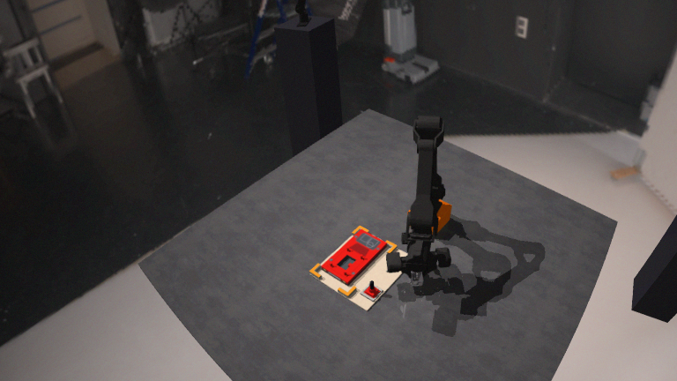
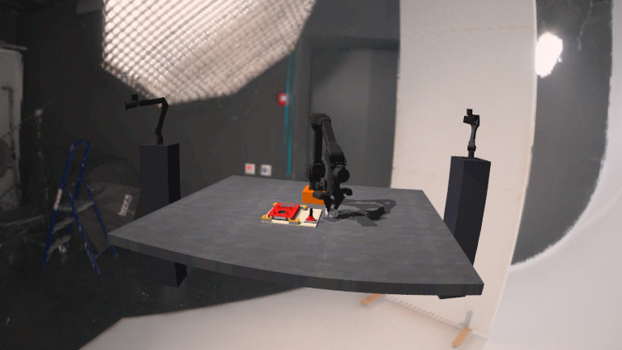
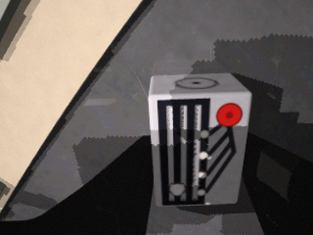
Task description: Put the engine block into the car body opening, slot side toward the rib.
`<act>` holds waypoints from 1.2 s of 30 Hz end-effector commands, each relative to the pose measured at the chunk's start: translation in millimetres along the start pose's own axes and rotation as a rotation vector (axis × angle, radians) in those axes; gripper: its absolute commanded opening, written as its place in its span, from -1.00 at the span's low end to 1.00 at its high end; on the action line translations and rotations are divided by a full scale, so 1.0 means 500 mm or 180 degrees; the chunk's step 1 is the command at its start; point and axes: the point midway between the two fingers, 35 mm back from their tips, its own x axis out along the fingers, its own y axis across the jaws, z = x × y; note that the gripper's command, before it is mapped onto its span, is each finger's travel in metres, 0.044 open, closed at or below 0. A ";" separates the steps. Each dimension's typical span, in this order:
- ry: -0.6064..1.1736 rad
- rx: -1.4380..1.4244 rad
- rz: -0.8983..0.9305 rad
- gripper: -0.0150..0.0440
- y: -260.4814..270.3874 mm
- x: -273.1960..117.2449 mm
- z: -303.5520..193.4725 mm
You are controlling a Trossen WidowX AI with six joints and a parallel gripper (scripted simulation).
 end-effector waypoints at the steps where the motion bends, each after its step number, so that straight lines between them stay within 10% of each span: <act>1: -0.0003 -0.0008 0.0007 -0.07 0.001 0.001 0.001; 6: -0.0003 -0.0008 0.0007 -0.49 0.002 -0.013 -0.003; 36: 0.0000 -0.0007 0.0006 -0.49 0.003 -0.196 -0.011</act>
